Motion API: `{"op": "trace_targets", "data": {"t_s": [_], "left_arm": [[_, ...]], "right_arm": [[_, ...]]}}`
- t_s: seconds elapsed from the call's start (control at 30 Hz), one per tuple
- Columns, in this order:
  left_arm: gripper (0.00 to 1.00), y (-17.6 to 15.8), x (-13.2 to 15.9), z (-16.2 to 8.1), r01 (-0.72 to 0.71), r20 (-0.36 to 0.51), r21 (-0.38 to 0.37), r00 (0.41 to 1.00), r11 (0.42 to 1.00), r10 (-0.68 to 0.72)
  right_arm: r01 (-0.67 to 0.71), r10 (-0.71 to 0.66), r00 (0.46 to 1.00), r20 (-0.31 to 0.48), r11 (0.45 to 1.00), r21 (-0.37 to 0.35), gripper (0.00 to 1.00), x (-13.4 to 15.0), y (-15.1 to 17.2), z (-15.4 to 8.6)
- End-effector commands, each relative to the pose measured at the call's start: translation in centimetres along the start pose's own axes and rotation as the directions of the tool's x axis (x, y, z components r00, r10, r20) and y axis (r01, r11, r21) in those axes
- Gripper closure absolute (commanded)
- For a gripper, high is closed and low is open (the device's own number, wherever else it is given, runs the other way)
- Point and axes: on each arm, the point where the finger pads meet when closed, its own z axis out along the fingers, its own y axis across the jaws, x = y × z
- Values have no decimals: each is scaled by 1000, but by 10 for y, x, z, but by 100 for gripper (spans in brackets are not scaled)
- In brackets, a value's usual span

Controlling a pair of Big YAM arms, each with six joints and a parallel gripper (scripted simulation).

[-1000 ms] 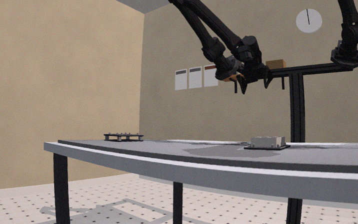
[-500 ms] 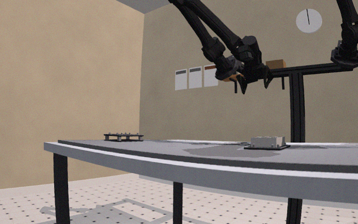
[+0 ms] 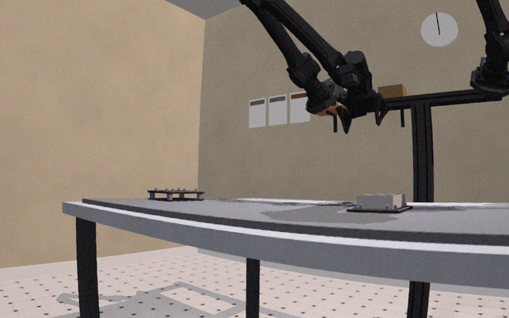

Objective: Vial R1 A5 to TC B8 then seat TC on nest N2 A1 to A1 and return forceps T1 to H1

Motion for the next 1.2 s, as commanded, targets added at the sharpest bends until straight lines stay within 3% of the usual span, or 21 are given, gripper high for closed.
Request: {"op": "trace_targets", "data": {"t_s": [0.0, 0.33, 0.57, 0.7, 0.77, 0.83, 0.93, 1.17], "left_arm": [[77, 3, 9, -7, -130, -31, -12, 991, 991, 130], [77, 11, 34, -13, -321, -132, -10, 939, 947, 317], [77, 20, 55, -25, -473, -204, 15, 861, 881, 466], [77, -2, 50, -20, -530, -190, 104, 820, 842, 540], [77, -8, 52, -21, -531, -192, 98, 820, 842, 539], [77, -18, 51, -24, -549, -158, 144, 809, 823, 567], [77, -13, 49, -24, -550, -154, 144, 809, 822, 568], [77, -48, 63, -26, -550, -150, 192, 802, 813, 578]], "right_arm": [[-5, 5, 1000, 4, 1000, -4, 0, -2, 2, -1], [-5, 5, 1000, 4, 1000, -4, 0, -2, 2, -1], [-5, 5, 1000, 4, 1000, -4, 0, -2, 2, -1], [-5, 5, 1000, 4, 1000, -4, 0, -2, 2, -1], [-5, 5, 1000, 4, 1000, -4, 0, -2, 2, -1], [-5, 5, 1000, 4, 1000, -4, 0, -2, 2, -1], [-5, 5, 1000, 4, 1000, -4, 0, -2, 2, -1], [-5, 5, 1000, 4, 1000, -4, 0, -2, 2, -1]]}}
